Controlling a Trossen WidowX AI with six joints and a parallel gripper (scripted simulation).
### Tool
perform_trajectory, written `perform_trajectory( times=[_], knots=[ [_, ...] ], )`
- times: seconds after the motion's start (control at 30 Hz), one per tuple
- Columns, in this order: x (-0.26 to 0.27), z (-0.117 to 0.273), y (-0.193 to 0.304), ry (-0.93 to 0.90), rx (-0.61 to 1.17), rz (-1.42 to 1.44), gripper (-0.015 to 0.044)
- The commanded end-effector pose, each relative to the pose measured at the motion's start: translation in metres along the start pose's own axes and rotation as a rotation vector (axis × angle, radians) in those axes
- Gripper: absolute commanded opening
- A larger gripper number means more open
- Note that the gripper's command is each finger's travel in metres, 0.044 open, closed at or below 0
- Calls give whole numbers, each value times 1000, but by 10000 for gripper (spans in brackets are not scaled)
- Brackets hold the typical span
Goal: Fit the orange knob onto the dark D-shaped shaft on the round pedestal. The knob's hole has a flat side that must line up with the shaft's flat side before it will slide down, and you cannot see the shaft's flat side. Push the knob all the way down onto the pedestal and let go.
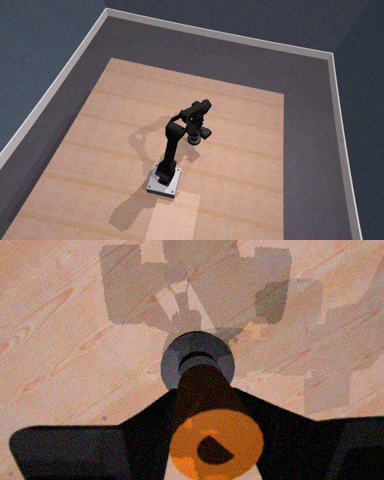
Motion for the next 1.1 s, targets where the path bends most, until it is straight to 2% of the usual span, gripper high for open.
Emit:
perform_trajectory(
  times=[0.0,0.27,0.4,1.07],
  knots=[
    [1,0,-1,-3,3,4,0],
    [2,5,-4,-3,3,-5,0],
    [2,5,-4,-3,3,-125,0],
    [1,5,1,1,5,-1497,0]
  ],
)
Point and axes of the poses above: the point midway between the two fingers, 35 mm back from their tips, its own z axis back along the fingers, its own x axis across the jaws, y = z × x, the point moved 10 cm from there along z, back along the fingers, and after that the axes turned 11 degrees about -z, right-handed, at the moved point
